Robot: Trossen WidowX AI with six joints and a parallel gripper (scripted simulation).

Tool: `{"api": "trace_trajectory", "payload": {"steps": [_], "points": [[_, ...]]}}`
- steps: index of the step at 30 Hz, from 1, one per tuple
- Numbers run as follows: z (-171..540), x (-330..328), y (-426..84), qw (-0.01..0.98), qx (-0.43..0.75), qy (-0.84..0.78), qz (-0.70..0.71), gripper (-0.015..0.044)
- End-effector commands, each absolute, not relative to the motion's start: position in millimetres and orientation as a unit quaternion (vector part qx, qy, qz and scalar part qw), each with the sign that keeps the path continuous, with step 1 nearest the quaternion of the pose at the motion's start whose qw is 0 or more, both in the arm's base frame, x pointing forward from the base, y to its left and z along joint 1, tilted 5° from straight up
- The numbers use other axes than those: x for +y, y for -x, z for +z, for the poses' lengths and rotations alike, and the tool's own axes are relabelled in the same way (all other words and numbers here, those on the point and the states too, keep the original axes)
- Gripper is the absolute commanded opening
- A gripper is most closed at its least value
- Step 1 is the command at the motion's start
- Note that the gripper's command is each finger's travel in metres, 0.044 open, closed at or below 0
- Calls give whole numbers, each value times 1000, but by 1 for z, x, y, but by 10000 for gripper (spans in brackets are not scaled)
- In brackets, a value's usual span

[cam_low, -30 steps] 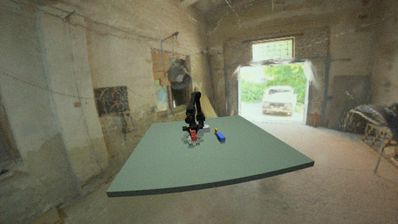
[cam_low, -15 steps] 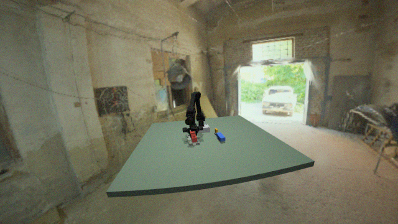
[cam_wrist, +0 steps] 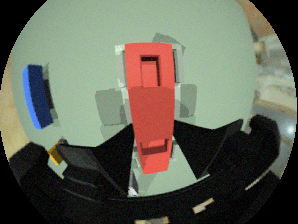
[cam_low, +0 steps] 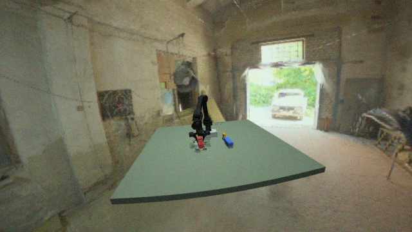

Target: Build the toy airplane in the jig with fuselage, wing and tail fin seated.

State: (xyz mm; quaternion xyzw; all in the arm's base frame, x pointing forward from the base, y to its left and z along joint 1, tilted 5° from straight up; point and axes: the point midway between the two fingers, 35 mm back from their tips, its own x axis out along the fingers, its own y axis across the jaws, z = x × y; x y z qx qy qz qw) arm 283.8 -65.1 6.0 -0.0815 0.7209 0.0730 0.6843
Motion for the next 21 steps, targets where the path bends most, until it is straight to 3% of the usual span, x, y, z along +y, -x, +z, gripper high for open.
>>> {"api": "trace_trajectory", "payload": {"steps": [1,5,13,21], "points": [[6,-65,-284,684,721,81,73,345],[6,-65,-284,684,721,81,73,440],[8,-65,-284,684,721,82,73,440],[110,-63,-290,685,720,85,73,440]]}}
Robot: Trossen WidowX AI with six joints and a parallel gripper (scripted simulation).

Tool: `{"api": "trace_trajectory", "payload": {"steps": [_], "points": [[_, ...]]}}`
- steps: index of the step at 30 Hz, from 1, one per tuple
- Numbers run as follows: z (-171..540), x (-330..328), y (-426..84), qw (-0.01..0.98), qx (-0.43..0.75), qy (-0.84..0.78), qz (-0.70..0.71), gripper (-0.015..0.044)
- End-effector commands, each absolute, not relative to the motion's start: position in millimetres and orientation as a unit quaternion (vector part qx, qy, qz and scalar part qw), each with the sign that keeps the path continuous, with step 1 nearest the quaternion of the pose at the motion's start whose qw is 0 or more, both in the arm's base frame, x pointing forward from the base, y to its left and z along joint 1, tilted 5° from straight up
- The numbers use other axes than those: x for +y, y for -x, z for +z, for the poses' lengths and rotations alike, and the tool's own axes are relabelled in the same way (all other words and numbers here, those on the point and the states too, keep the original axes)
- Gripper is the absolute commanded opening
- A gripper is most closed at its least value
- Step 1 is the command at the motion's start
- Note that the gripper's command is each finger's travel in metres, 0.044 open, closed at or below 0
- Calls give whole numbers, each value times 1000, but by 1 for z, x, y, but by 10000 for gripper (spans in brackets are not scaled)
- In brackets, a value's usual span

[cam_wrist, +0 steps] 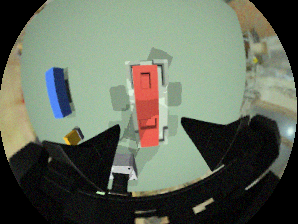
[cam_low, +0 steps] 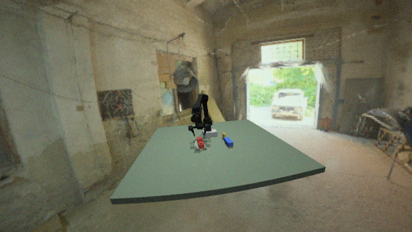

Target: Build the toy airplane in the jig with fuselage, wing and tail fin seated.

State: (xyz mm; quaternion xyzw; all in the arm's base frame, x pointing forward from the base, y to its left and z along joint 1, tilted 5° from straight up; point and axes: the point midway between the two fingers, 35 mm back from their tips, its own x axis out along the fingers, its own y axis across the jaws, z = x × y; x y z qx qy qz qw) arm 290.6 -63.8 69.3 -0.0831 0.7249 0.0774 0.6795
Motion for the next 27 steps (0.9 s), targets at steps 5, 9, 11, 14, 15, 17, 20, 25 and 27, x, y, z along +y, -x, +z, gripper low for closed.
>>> {"api": "trace_trajectory", "payload": {"steps": [5,9,11,14,15,17,20,25,27], "points": [[112,-63,-294,685,720,85,73,440],[108,-54,-301,685,719,88,76,440],[106,-25,-312,686,718,87,77,440],[103,24,-324,688,717,85,79,440],[102,41,-326,688,717,85,80,440],[99,75,-328,688,716,83,81,440],[96,124,-324,688,717,82,83,440],[90,191,-307,686,718,80,85,440],[89,193,-306,686,718,80,85,440]]}}
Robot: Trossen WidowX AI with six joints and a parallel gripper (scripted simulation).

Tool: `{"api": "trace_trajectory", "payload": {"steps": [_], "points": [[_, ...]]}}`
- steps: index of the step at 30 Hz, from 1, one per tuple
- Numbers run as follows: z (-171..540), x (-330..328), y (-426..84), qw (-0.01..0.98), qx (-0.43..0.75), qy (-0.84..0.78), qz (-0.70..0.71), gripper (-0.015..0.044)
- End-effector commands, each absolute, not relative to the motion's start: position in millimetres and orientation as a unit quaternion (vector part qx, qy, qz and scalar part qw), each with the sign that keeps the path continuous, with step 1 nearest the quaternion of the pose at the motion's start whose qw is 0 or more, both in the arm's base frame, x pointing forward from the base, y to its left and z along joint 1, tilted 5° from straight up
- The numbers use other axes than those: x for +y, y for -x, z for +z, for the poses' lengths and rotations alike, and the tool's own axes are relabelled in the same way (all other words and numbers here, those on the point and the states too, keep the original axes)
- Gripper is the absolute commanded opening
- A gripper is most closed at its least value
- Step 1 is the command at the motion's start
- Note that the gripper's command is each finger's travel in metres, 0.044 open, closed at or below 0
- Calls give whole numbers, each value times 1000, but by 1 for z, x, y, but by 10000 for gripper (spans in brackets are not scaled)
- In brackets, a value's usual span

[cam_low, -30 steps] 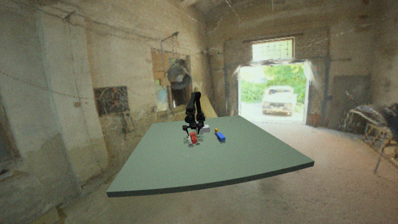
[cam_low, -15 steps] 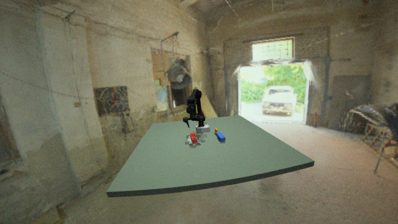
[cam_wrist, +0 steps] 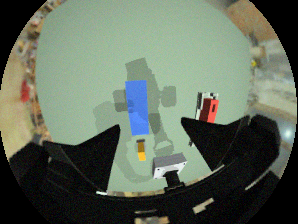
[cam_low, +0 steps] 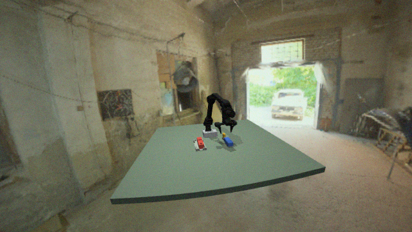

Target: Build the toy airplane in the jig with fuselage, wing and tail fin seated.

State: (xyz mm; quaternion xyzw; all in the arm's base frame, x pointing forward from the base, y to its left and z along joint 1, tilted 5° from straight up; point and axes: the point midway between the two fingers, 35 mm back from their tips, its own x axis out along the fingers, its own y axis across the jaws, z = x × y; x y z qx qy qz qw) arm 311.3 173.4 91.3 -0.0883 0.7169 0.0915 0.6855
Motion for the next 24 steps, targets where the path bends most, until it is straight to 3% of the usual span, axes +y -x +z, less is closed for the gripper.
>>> {"api": "trace_trajectory", "payload": {"steps": [1,24], "points": [[89,193,-306,686,718,80,85,440],[34,193,-303,686,718,80,85,440]]}}
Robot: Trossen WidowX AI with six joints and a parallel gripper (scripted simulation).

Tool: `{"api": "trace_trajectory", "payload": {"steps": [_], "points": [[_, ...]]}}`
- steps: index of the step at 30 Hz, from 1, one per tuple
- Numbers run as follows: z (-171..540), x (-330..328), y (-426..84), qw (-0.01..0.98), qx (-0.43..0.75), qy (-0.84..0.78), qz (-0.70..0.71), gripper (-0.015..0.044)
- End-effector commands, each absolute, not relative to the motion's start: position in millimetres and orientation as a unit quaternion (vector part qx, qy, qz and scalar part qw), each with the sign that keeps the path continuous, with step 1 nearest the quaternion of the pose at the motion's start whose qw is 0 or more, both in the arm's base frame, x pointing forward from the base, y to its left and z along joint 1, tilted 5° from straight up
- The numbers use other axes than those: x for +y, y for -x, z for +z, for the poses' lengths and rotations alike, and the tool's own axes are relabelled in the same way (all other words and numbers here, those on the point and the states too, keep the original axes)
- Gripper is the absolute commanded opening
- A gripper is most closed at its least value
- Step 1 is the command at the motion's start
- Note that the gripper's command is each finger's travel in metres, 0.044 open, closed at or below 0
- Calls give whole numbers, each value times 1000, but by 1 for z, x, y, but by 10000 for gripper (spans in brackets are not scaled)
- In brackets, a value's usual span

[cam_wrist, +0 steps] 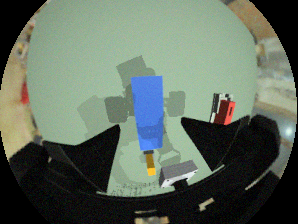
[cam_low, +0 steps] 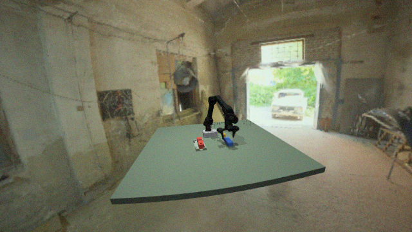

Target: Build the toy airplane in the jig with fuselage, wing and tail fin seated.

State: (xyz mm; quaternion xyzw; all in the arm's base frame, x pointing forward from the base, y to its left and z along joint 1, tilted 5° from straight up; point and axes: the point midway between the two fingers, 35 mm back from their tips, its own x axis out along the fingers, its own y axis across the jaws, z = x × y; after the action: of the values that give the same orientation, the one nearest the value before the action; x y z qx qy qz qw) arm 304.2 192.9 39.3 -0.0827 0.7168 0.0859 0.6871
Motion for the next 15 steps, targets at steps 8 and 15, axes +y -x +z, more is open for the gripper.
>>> {"api": "trace_trajectory", "payload": {"steps": [8,15], "points": [[21,194,-303,686,718,80,85,440],[10,193,-302,686,719,80,85,440]]}}
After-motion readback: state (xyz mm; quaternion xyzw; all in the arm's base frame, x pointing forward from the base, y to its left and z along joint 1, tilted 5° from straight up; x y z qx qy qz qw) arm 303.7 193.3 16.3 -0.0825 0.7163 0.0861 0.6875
